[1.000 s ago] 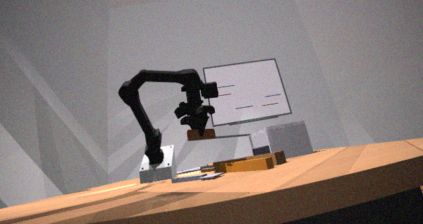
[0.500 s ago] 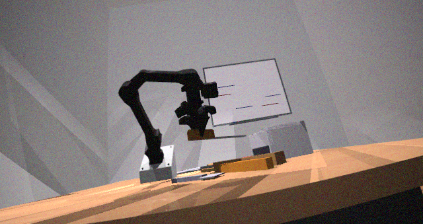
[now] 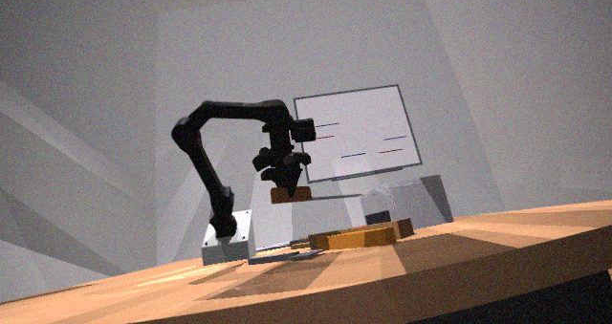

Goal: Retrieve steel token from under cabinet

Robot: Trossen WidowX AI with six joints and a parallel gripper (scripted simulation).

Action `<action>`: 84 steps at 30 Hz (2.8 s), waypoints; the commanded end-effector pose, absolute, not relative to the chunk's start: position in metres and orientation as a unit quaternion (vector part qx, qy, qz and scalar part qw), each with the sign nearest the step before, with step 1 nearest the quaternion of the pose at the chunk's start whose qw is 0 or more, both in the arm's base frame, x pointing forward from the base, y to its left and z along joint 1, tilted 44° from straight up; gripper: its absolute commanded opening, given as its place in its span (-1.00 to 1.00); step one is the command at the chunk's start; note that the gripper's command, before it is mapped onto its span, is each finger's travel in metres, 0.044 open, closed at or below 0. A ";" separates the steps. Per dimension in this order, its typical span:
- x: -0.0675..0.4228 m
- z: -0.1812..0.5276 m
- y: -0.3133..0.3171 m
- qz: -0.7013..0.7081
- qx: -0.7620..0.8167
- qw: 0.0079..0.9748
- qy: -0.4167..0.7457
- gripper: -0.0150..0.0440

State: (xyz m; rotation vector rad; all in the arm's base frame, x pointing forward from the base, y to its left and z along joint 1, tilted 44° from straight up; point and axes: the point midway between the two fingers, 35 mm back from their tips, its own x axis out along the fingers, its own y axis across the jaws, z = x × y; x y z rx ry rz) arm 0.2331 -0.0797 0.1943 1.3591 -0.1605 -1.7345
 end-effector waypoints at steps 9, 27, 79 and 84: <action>0.233 0.194 -0.079 -0.703 0.539 0.462 -0.048 -0.49; 0.233 0.193 -0.079 -0.704 0.494 0.510 0.017 -0.49; 0.233 0.191 -0.076 -0.674 0.343 0.622 0.202 -0.49; 0.233 0.191 -0.076 -0.669 0.327 0.631 0.219 -0.49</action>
